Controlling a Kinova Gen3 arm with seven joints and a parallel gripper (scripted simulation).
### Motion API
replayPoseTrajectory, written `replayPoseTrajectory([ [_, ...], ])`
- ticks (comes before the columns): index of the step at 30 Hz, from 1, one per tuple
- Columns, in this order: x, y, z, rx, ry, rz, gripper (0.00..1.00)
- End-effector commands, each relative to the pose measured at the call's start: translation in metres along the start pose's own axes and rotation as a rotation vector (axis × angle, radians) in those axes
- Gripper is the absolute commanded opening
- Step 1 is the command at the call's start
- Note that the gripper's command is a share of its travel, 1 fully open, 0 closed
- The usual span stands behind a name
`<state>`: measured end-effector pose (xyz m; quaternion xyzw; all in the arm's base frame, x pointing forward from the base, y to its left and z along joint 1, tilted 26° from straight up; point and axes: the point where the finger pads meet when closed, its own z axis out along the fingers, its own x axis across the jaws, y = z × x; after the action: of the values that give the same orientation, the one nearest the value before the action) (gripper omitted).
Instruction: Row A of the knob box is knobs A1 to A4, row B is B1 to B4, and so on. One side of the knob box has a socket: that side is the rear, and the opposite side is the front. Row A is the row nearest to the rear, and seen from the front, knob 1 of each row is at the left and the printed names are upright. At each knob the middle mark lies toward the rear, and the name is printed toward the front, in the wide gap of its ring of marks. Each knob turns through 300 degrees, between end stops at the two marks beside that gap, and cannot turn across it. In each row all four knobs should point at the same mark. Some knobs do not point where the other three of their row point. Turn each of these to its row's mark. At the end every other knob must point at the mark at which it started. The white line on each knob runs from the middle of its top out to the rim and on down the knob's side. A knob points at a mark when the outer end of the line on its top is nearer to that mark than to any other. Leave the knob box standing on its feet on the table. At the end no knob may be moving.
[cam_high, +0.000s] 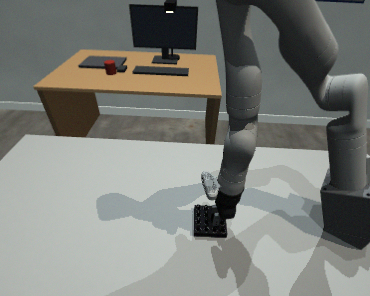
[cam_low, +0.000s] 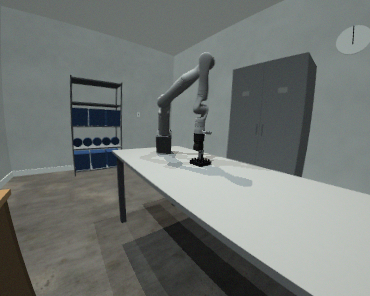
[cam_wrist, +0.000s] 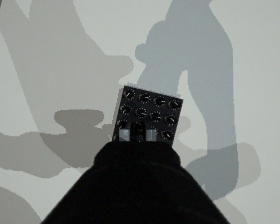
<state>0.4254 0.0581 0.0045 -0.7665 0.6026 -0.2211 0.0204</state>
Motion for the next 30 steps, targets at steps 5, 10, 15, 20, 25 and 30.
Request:
replayPoseTrajectory([
  [5,0.000,0.000,0.000,0.001,-0.001,0.000,0.46],
  [10,0.000,0.000,0.000,0.001,-0.001,0.000,0.46],
  [15,0.000,0.000,0.000,0.001,-0.001,0.000,0.46],
  [20,0.000,0.000,-0.001,0.001,-0.001,0.000,0.46],
  [25,0.000,0.000,-0.004,0.001,0.000,0.000,0.46],
  [30,0.000,0.000,-0.016,0.001,0.000,0.000,0.46],
])
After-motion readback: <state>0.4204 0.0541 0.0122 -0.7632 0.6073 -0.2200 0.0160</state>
